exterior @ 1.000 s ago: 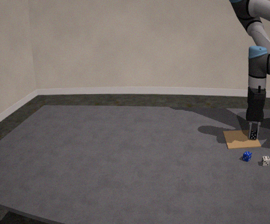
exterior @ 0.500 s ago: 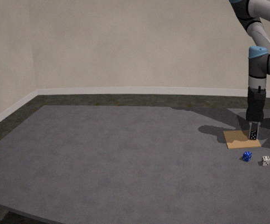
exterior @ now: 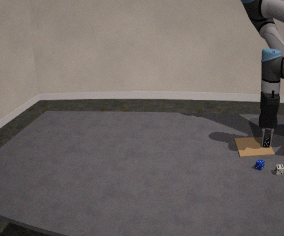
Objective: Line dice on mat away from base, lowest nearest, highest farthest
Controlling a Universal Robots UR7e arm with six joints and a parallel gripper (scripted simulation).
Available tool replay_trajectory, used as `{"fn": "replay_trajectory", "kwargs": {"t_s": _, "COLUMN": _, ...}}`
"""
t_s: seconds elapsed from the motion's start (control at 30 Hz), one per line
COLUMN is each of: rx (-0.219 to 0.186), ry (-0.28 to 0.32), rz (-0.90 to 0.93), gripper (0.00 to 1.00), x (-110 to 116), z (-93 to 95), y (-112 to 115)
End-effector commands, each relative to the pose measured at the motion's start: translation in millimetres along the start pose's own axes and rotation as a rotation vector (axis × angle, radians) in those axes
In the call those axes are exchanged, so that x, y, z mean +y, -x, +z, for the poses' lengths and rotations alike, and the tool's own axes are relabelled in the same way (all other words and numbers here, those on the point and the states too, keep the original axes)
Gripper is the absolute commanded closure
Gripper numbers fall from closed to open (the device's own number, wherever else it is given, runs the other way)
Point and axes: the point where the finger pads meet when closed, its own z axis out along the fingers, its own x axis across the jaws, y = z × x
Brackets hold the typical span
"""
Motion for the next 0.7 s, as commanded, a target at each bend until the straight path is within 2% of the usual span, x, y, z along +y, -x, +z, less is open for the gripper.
{"fn": "replay_trajectory", "kwargs": {"t_s": 0.0, "rx": 0.001, "ry": 0.0, "rz": 0.0, "gripper": 0.51, "x": -0.3, "z": 0.3, "y": -0.3}}
{"fn": "replay_trajectory", "kwargs": {"t_s": 0.67, "rx": 0.0, "ry": 0.0, "rz": 0.001, "gripper": 0.51, "x": -0.1, "z": 4.1, "y": -0.7}}
